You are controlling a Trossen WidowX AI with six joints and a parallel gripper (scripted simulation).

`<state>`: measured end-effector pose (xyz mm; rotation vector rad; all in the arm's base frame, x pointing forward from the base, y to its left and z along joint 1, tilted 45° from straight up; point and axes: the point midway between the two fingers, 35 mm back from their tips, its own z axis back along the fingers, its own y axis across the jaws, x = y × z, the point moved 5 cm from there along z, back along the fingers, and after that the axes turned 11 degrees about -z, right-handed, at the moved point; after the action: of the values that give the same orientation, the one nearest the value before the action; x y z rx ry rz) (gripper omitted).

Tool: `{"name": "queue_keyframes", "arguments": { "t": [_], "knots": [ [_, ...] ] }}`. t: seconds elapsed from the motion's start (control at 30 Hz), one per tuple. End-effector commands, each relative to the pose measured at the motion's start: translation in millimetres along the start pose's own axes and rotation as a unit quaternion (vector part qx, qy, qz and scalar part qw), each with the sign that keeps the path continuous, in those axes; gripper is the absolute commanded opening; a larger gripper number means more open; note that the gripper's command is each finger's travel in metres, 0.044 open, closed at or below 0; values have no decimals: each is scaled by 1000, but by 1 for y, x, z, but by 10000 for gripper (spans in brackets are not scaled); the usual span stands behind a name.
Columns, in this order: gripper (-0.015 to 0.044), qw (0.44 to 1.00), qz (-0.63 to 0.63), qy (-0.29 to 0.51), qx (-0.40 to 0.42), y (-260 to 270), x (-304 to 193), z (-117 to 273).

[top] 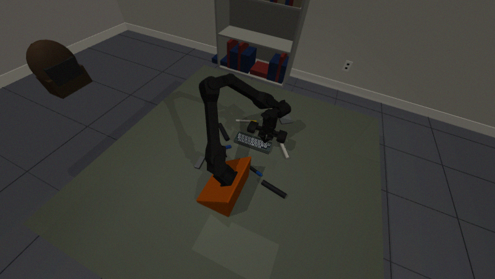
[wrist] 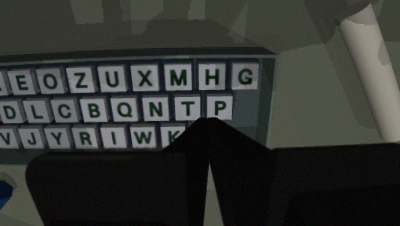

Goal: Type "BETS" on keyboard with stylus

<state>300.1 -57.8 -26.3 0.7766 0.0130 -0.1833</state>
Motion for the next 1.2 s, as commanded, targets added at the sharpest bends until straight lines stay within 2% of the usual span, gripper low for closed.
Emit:
{"name": "queue_keyframes", "arguments": {
  "t": [0.0,0.1,0.5,0.7,1.17],
  "knots": [
    [0,1000,-1,3,0,6,-12,-1],
    [0,1000,-1,4,0,17,-33,-1],
    [0,1000,-1,4,0,20,-34,-1],
    [0,1000,-2,5,2,88,-47,-1],
    [0,1000,-2,5,2,91,-48,-2]
  ]
}}
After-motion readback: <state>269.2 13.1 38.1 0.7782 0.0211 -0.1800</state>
